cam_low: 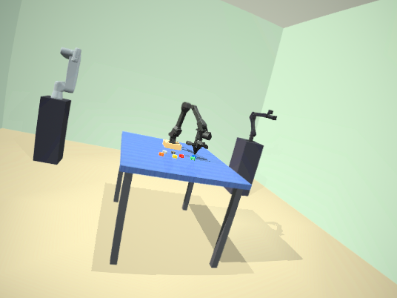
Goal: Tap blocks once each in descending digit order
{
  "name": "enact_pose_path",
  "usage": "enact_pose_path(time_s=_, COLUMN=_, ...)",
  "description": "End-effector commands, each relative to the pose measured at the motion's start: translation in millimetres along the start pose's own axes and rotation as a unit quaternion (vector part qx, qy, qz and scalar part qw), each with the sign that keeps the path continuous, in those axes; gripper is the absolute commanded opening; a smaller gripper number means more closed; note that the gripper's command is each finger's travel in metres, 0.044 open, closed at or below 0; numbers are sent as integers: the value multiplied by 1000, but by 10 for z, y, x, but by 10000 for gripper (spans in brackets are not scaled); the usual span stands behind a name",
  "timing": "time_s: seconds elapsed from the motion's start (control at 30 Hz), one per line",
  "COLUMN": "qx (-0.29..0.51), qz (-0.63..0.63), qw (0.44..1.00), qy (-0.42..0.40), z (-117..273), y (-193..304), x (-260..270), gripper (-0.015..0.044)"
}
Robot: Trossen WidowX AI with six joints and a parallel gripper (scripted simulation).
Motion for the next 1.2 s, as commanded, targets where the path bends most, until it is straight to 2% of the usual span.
enact_pose_path(time_s=0.0, qx=-4, qz=-2, qw=1000, qy=-3, z=159, y=-10, x=8, gripper=20)
enact_pose_path(time_s=0.13, qx=-4, qz=-2, qw=1000, qy=-4, z=261, y=-21, x=16, gripper=20)
enact_pose_path(time_s=0.27, qx=-4, qz=-2, qw=1000, qy=-4, z=861, y=-18, x=13, gripper=20)
enact_pose_path(time_s=0.33, qx=-4, qz=-2, qw=1000, qy=-4, z=969, y=-5, x=4, gripper=20)
enact_pose_path(time_s=0.57, qx=-5, qz=-2, qw=1000, qy=-3, z=970, y=-63, x=-67, gripper=20)
enact_pose_path(time_s=0.9, qx=-7, qz=-2, qw=1000, qy=1, z=975, y=-631, x=-1233, gripper=20)
enact_pose_path(time_s=1.1, qx=-7, qz=-2, qw=1000, qy=1, z=975, y=-636, x=-1256, gripper=20)
enact_pose_path(time_s=1.17, qx=-7, qz=-1, qw=1000, qy=2, z=867, y=-651, x=-1256, gripper=20)
Point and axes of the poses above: the point midway between the two fingers, 35 mm back from their tips, its own z axis back along the fingers, its own x axis across the jaws, y = z × x, the point moved 6 cm from there along z, back along the fingers, and after that the axes turned 2 degrees about -z, right-handed, at the moved point
